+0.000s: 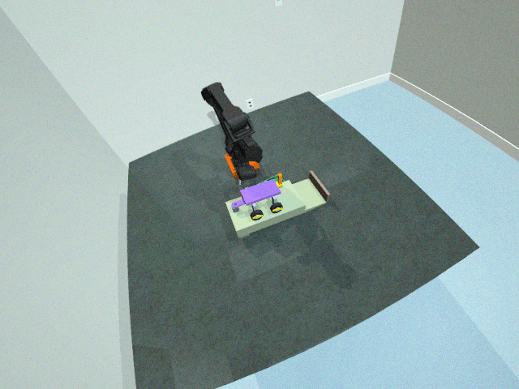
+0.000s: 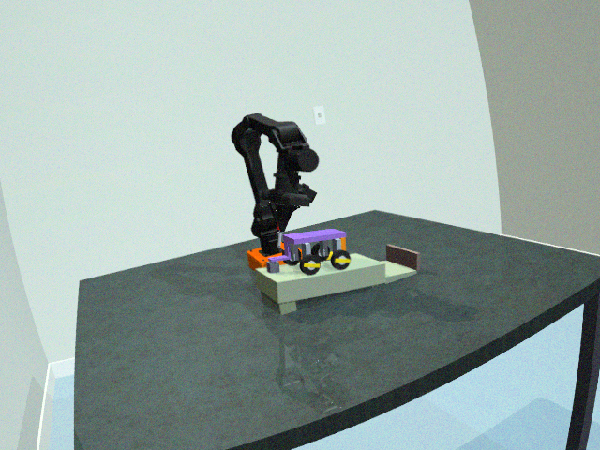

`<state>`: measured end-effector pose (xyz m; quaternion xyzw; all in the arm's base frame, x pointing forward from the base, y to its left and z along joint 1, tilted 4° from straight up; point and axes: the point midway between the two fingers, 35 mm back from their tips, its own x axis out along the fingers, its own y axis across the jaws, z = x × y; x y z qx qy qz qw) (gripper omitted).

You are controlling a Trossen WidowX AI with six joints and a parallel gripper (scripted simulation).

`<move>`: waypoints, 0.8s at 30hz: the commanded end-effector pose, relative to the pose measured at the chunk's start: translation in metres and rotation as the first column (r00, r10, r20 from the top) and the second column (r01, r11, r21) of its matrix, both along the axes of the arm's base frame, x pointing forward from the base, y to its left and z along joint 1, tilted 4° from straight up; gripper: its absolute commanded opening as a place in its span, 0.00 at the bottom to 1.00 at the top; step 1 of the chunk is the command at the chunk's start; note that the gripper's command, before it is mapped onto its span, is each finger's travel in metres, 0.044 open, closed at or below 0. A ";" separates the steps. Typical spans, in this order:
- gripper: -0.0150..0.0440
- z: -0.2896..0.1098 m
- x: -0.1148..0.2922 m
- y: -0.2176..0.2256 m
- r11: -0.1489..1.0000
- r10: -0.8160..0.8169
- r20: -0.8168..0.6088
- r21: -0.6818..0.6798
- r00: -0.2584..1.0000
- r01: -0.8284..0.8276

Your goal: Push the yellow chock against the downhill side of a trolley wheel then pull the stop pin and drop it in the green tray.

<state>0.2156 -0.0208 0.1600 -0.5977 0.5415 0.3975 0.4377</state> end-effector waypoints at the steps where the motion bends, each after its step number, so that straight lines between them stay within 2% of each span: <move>1: 0.25 -0.002 0.000 0.011 1.000 -0.002 0.000 -0.006 1.000 0.002; 24: 0.25 -0.019 -0.003 0.094 1.000 -0.002 -0.002 0.002 1.000 0.002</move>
